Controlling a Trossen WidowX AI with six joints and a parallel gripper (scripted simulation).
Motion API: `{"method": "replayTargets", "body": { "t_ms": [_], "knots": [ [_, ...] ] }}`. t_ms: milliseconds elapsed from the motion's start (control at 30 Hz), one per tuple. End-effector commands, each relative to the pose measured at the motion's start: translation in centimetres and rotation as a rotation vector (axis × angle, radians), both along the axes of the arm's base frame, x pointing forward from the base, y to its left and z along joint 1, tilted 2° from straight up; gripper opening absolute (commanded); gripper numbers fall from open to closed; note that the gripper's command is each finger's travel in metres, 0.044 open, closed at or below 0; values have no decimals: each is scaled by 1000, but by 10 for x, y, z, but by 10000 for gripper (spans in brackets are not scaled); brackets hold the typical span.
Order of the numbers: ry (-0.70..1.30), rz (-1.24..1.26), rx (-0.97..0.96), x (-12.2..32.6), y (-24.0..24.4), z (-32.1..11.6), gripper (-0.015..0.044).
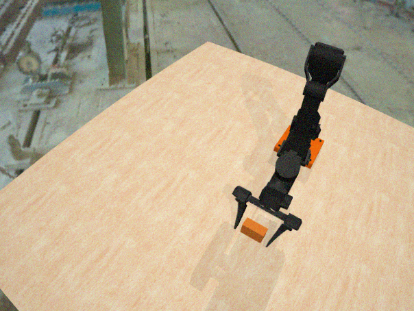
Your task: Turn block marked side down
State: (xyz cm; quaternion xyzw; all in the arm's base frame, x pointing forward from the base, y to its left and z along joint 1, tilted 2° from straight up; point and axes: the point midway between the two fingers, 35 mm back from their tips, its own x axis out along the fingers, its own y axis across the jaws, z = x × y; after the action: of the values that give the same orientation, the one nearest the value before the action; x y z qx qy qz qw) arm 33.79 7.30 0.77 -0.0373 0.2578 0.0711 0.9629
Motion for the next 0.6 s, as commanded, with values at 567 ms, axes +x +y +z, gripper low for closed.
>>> {"method": "replayTargets", "body": {
  "t_ms": [567],
  "knots": [
    [430,-19,-56,-31,-5,85,440]
  ]
}}
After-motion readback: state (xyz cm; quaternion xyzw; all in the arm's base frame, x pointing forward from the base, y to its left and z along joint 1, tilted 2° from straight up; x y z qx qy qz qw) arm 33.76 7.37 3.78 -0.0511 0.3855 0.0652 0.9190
